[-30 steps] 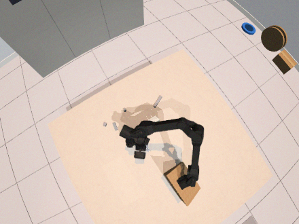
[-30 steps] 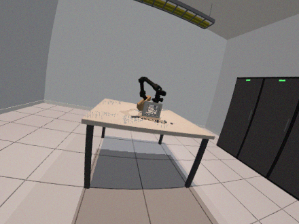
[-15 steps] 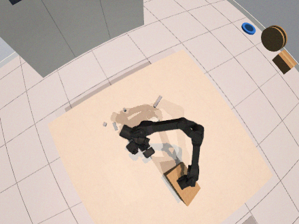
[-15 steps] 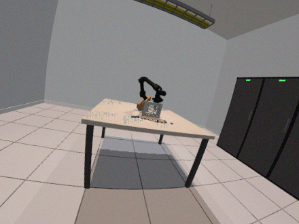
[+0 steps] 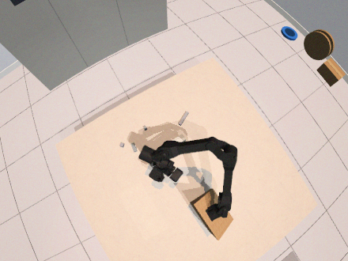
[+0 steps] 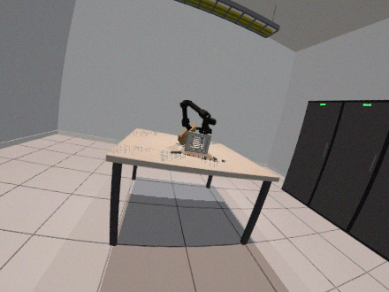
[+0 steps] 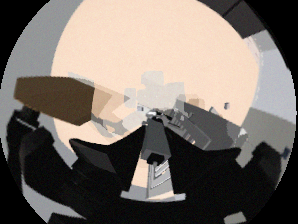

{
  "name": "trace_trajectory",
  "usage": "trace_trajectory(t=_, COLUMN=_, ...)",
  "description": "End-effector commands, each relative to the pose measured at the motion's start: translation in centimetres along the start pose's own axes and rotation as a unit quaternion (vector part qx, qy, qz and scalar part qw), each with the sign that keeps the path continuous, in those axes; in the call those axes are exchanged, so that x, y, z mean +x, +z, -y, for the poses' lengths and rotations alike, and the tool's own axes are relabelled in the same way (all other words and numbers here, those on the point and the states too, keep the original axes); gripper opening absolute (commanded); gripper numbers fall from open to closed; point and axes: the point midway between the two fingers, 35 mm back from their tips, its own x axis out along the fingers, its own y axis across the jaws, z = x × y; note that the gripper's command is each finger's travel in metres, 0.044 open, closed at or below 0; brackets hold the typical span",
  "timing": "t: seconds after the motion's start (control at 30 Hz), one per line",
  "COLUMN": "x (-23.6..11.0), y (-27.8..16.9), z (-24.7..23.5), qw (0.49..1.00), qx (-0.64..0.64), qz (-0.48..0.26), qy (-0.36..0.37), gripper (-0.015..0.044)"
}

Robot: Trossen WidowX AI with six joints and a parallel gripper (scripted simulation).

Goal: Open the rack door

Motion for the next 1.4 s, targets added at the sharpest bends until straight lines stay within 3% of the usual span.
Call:
trace_trajectory(t=0.0, x=0.06, y=-0.19, z=-0.02, qw=1.000, qx=-0.009, qz=-0.005, qy=0.001, gripper=0.0119)
trace_trajectory(t=0.23, x=0.06, y=-0.19, z=-0.02, qw=1.000, qx=-0.009, qz=-0.005, qy=0.001, gripper=0.0286)
trace_trajectory(t=0.53, x=0.06, y=-0.19, z=-0.02, qw=0.984, qx=0.175, qz=-0.005, qy=0.000, gripper=0.0286)
trace_trajectory(t=0.8, x=0.06, y=-0.19, z=-0.02, qw=0.931, qx=0.366, qz=-0.005, qy=-0.001, gripper=0.0286)
trace_trajectory(t=1.07, x=0.05, y=-0.19, z=-0.02, qw=0.840, qx=0.542, qz=-0.004, qy=-0.002, gripper=0.0286)
trace_trajectory(t=1.37, x=0.04, y=-0.19, z=-0.01, qw=0.700, qx=0.714, qz=-0.003, qy=-0.003, gripper=0.0286)
